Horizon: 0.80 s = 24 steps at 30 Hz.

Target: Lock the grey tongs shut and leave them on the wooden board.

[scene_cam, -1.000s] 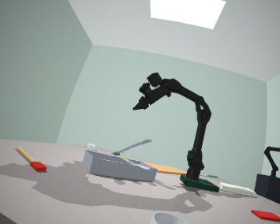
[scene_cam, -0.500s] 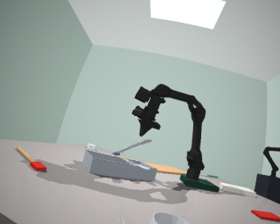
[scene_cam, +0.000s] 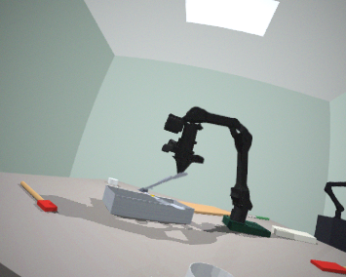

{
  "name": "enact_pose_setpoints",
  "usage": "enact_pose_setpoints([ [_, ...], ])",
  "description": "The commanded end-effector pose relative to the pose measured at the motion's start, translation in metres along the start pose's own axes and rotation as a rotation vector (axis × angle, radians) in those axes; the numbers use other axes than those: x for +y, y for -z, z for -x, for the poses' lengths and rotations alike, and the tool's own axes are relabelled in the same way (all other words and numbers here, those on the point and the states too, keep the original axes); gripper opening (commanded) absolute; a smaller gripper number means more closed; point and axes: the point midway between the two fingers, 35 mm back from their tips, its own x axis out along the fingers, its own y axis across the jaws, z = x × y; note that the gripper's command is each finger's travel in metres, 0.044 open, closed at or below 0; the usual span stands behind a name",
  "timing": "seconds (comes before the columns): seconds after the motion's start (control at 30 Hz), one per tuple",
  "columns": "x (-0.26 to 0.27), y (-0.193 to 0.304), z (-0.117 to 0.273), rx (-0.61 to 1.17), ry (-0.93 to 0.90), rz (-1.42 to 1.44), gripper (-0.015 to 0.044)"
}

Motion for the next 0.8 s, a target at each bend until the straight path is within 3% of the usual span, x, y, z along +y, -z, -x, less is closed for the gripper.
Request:
enact_pose_setpoints([
  [0.0,-0.001,0.000,-0.003,-0.002,0.006,-0.006,-0.0150],
  [0.77,0.001,-0.001,-0.040,0.001,0.002,-0.001,-0.0150],
])
